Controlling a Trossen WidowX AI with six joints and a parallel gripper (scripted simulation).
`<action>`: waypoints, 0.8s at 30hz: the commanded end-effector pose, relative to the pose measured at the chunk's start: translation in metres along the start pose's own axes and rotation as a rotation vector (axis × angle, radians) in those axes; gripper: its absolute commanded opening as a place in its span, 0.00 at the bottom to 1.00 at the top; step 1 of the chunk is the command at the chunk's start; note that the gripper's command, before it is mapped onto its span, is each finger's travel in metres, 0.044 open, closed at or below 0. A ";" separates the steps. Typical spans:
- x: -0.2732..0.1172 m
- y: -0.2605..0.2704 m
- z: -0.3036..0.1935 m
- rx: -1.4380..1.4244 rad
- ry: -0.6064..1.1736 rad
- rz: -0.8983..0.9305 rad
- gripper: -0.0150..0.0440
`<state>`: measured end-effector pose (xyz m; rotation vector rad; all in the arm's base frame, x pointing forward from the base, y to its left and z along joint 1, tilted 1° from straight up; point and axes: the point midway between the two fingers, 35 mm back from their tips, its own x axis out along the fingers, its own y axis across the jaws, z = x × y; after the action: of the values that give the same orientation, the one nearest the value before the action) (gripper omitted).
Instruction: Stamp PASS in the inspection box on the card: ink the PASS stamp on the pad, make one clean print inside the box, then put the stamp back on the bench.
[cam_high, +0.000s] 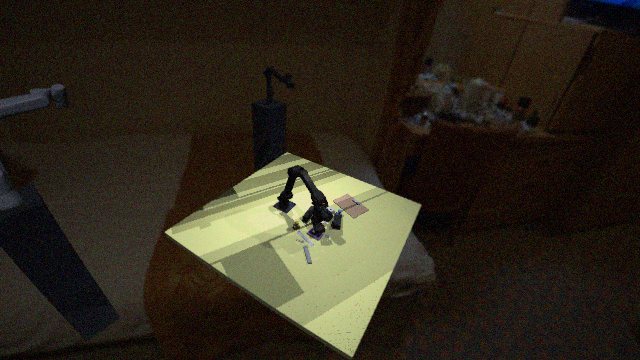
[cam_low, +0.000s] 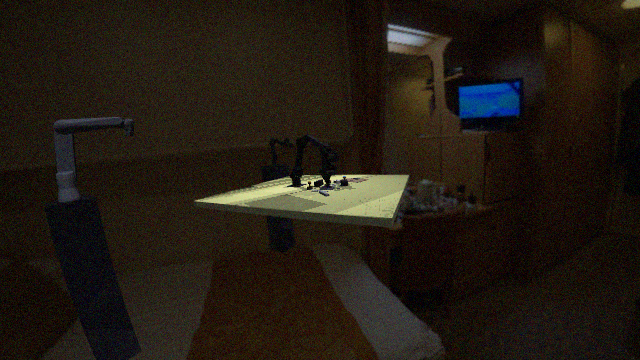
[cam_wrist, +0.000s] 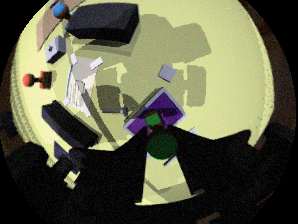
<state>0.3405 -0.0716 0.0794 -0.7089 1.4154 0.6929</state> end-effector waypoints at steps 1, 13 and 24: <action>0.001 0.000 0.000 0.000 0.000 0.000 0.25; 0.004 0.000 0.000 0.000 0.000 0.000 0.25; 0.004 0.000 0.000 0.000 0.000 0.000 0.25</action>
<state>0.3404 -0.0715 0.0767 -0.7088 1.4156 0.6931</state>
